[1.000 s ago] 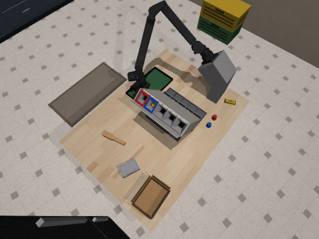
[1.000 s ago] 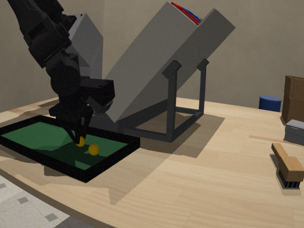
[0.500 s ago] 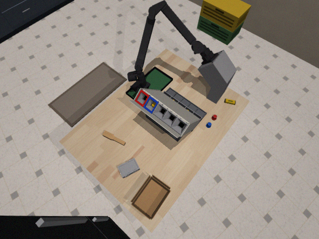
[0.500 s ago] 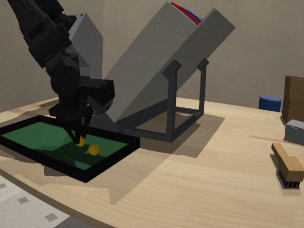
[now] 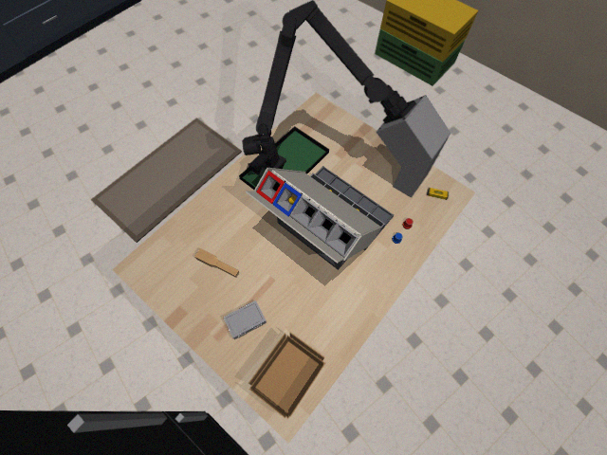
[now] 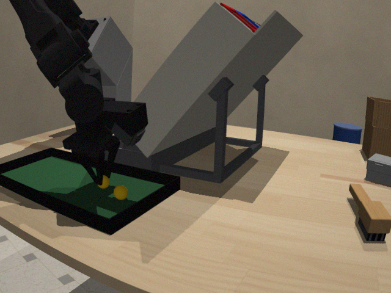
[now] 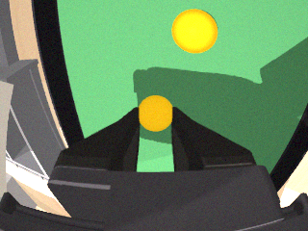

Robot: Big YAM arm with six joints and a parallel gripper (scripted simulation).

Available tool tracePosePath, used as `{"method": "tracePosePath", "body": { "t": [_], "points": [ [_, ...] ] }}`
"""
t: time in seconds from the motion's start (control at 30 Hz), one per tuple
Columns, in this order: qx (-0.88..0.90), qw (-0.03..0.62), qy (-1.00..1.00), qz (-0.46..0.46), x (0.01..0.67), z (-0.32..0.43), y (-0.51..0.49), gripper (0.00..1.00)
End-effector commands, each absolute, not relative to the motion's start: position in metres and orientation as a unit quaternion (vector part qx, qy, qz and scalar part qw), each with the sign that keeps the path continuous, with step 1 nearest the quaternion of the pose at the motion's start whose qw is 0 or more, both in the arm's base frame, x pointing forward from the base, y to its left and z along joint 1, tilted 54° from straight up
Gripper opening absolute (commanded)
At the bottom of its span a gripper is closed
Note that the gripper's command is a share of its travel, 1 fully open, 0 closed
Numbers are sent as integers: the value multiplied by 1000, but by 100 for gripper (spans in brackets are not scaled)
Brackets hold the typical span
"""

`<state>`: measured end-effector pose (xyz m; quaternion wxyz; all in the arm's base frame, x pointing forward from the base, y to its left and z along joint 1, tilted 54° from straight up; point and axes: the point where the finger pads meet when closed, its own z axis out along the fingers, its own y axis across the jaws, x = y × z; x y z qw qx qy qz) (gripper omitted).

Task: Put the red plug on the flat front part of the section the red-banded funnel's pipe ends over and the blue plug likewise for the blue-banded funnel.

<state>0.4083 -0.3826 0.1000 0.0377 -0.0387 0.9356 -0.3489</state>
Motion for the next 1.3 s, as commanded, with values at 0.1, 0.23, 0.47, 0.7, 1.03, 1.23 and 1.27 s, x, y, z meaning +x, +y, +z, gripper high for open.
{"method": "tracePosePath", "body": {
  "t": [0.1,0.23,0.47,0.7,1.03,1.23,1.27],
  "points": [
    [-40,42,935,-351,406,131,-346,0],
    [-40,42,935,-351,402,152,-318,0],
    [-40,42,935,-351,396,183,-275,0],
    [-46,38,934,-352,396,182,-276,0],
    [-54,34,934,-353,396,182,-277,0],
    [-53,35,934,-353,371,188,-268,0],
    [-53,35,934,-353,366,189,-266,0]
  ]
}}
